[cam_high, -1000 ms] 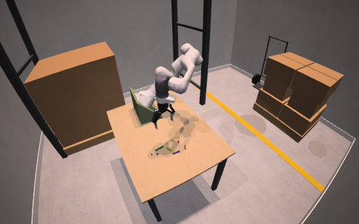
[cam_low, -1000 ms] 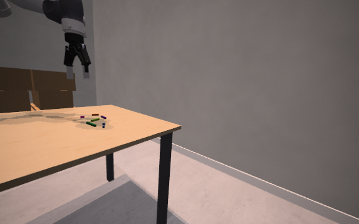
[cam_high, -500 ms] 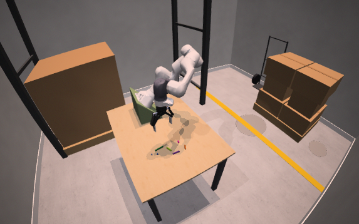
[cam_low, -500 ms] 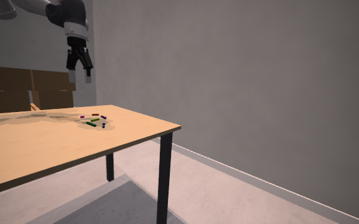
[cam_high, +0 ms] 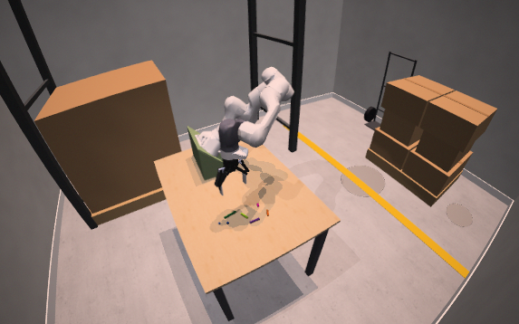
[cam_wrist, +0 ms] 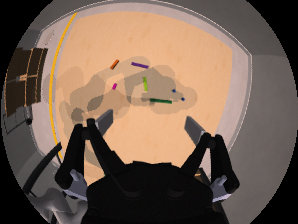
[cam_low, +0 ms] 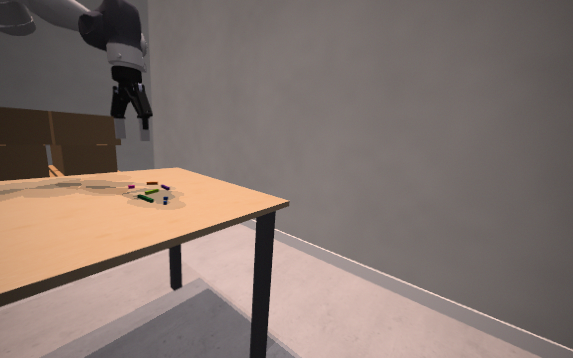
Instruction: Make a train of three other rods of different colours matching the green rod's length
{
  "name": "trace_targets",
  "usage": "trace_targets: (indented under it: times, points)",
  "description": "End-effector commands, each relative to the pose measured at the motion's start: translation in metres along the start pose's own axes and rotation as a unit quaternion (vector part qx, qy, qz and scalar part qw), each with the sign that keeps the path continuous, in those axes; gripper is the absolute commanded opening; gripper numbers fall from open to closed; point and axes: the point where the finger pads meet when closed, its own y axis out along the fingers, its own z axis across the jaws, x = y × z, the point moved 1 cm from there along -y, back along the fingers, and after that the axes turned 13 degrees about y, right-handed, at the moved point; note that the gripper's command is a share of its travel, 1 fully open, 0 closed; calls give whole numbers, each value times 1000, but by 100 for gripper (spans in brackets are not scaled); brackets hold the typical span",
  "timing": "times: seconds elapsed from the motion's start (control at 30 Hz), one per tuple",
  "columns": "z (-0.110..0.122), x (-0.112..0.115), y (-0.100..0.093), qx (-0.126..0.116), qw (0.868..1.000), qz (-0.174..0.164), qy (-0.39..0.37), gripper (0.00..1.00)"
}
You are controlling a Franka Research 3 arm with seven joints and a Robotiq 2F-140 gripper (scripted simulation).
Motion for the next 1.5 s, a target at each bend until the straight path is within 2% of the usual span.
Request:
trace_targets:
  times: [0.0,0.23,0.27,0.57,0.6,0.87,0.9,1.17,1.2,1.43,1.47]
  points:
    - [9,-1,12,0,1000,1,1,100]
    - [9,-1,12,0,1000,1,1,100]
    - [20,-1,28,-1,1000,-1,10,100]
    - [20,-1,28,-1,1000,-1,10,100]
    - [29,0,43,-3,1000,-2,19,100]
    - [29,0,43,-3,1000,-2,19,100]
    - [38,1,56,-4,1000,-3,28,100]
    - [38,1,56,-4,1000,-3,28,100]
    - [45,3,69,-5,999,-4,35,100]
    - [45,3,69,-5,999,-4,35,100]
    - [51,5,80,-6,999,-5,42,100]
